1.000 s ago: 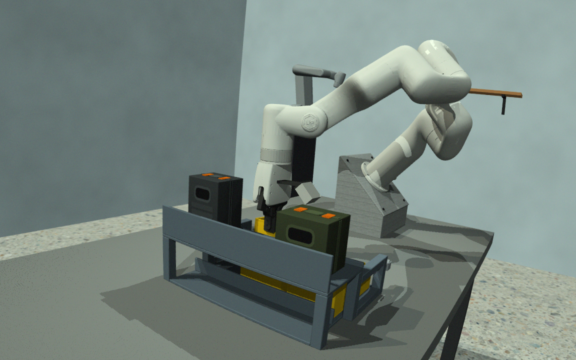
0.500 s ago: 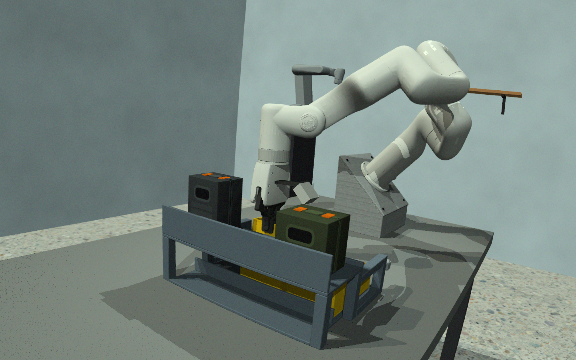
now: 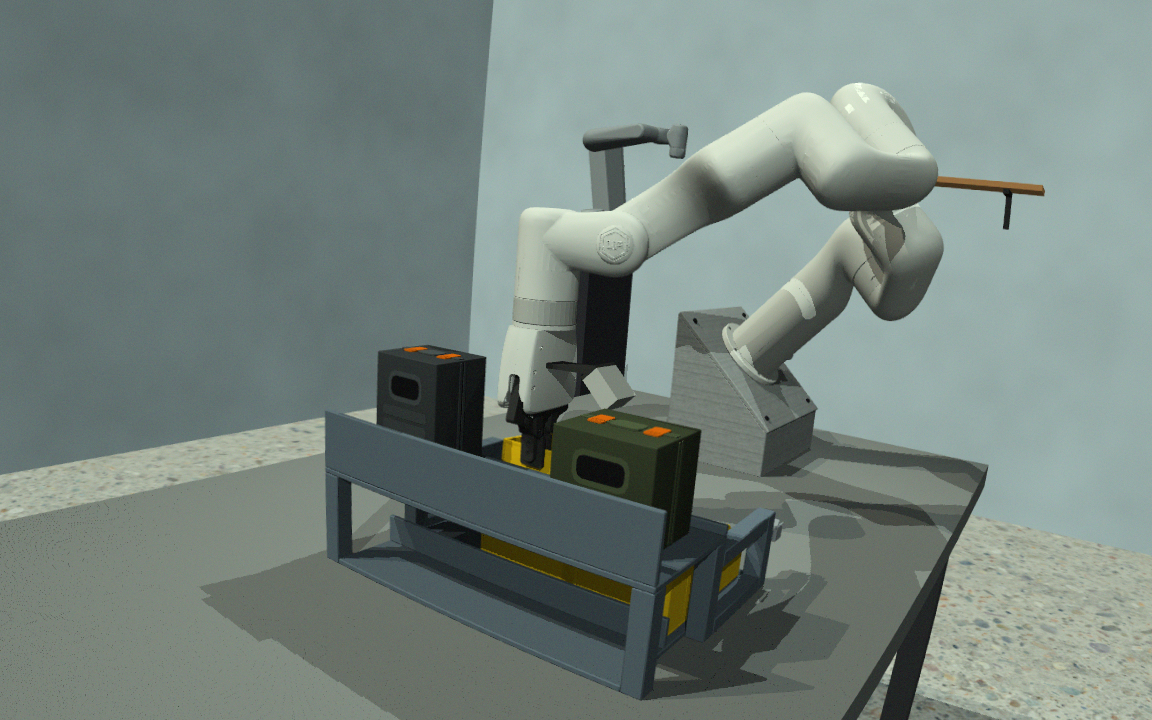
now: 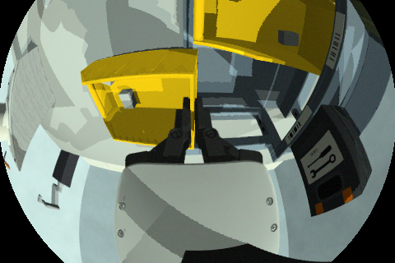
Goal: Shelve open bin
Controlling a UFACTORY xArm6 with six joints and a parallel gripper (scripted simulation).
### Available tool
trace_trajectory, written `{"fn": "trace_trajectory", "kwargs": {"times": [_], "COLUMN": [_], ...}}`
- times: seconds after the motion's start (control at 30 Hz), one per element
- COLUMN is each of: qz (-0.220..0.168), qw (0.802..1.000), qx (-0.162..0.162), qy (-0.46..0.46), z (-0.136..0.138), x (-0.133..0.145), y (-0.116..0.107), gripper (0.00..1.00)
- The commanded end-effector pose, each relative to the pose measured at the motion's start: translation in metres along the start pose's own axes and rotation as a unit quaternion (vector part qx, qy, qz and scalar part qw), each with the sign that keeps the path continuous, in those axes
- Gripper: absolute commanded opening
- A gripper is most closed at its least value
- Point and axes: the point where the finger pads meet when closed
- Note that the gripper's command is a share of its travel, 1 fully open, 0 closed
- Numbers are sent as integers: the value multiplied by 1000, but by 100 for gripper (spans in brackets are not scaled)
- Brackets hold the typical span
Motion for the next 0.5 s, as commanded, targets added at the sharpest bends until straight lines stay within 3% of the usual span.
{"fn": "trace_trajectory", "kwargs": {"times": [0.0, 0.47], "qz": [-1, -1], "qw": [1000, 1000], "qx": [2, 2], "qy": [-1, -1], "z": [8, 14], "x": [0, 0], "y": [-2, -2], "gripper": [0, 0]}}
Point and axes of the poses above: the point where the finger pads meet when closed, its own y axis out along the fingers, its own z axis across the jaws, x = y × z
